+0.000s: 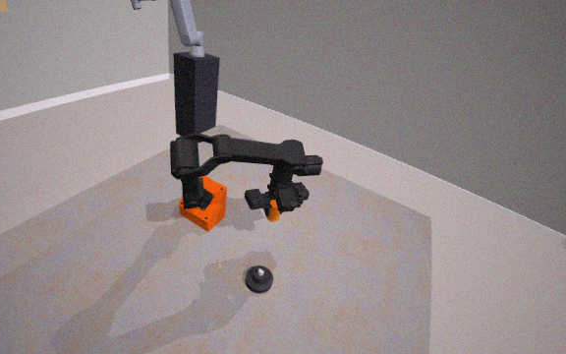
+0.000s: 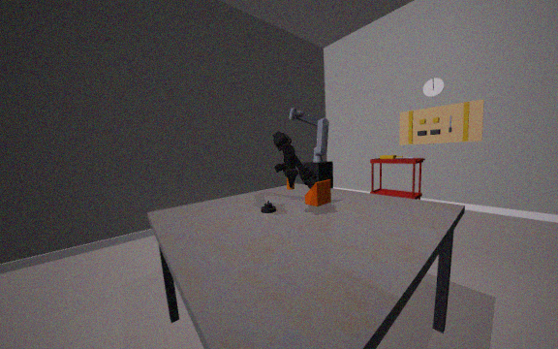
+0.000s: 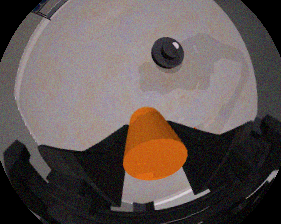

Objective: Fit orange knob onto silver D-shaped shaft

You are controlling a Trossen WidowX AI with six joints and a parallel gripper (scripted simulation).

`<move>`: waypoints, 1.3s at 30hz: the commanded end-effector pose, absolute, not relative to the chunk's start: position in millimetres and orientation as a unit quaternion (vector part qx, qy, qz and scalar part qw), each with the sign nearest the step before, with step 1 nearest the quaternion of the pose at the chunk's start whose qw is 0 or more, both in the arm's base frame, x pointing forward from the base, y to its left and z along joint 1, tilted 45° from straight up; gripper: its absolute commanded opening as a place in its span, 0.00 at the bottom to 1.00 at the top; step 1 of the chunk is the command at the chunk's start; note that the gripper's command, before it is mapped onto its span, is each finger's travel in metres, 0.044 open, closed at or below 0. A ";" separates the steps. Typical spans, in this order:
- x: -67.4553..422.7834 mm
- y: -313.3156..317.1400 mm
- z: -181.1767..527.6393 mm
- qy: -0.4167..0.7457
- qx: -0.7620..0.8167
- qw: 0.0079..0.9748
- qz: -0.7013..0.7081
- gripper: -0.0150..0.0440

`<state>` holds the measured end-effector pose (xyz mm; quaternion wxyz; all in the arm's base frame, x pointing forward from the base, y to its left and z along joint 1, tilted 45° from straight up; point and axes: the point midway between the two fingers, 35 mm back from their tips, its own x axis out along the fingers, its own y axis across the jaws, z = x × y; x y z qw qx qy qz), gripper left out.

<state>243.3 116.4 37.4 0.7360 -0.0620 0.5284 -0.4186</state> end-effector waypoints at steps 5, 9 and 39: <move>241.9 130.3 42.6 0.533 -0.024 0.765 -0.360 0.25; 241.1 138.8 46.3 0.534 0.000 0.781 -0.326 0.25; 236.0 199.8 73.2 0.508 0.168 0.843 -0.062 0.25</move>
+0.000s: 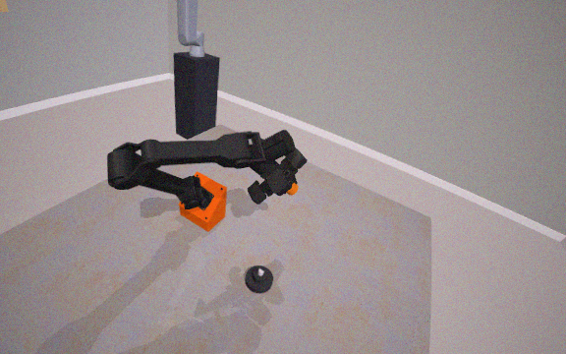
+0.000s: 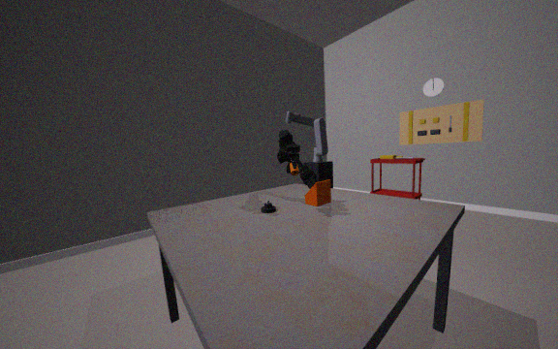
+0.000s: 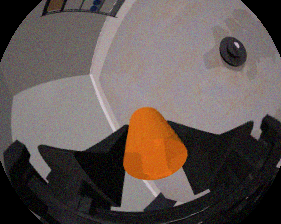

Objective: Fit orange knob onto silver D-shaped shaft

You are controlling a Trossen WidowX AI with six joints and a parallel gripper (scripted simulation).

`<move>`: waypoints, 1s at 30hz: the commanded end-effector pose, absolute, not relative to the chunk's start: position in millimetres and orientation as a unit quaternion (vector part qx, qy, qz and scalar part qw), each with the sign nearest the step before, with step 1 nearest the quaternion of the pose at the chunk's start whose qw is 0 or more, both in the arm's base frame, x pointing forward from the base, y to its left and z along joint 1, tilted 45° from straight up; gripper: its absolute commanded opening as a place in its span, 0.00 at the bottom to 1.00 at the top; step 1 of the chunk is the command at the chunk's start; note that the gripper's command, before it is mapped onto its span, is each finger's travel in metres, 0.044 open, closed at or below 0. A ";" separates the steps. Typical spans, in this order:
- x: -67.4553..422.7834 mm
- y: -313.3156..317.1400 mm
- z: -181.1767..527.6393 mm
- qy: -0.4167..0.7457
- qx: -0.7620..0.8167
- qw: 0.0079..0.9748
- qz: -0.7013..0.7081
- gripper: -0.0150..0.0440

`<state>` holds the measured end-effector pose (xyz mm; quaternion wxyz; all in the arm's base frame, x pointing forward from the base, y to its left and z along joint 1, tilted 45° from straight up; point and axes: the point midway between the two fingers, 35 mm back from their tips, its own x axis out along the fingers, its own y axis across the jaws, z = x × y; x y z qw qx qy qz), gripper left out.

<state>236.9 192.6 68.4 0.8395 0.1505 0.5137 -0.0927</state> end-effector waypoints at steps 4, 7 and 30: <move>235.5 205.6 75.9 0.502 0.183 0.844 -0.036 0.25; 235.5 205.6 75.9 0.502 0.183 0.844 -0.036 0.25; 234.6 200.6 71.7 0.495 0.204 0.844 0.000 0.25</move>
